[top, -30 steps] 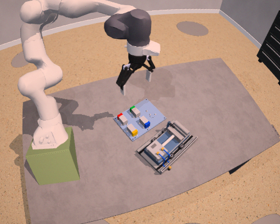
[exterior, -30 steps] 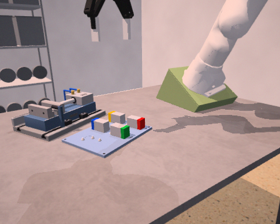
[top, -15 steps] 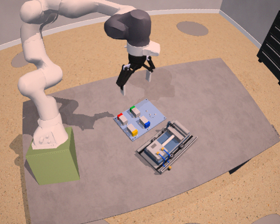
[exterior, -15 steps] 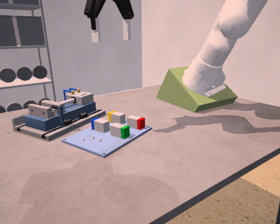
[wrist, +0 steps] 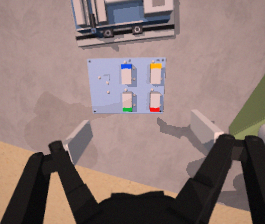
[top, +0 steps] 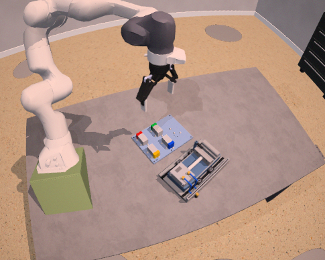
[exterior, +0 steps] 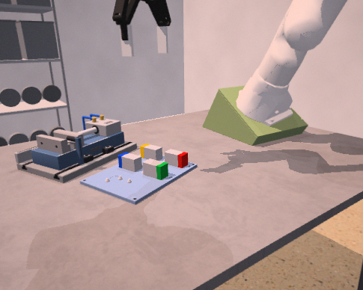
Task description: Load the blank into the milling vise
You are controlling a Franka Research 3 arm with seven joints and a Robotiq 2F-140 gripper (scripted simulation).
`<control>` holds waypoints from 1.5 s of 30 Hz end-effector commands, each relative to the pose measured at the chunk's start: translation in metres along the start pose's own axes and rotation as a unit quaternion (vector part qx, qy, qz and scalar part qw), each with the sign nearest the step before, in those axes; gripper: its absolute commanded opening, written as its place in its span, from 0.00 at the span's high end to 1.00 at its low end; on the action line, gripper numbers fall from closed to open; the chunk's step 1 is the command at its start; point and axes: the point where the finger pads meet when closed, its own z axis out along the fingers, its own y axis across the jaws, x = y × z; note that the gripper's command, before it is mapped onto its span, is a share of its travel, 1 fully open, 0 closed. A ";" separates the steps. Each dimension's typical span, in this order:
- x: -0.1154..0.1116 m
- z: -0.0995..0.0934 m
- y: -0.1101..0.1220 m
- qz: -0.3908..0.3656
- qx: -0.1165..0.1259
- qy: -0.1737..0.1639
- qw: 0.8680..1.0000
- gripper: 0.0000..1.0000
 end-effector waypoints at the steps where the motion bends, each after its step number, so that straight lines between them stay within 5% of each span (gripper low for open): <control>1: 0.001 0.000 0.000 -0.063 0.005 0.001 0.998 0.00; 26: 0.001 -0.001 0.000 -0.073 0.005 0.001 0.997 0.00; 31: 0.002 -0.002 0.000 0.051 0.005 0.000 0.999 0.00; 45: 0.002 -0.001 0.001 0.036 0.005 0.000 0.999 0.00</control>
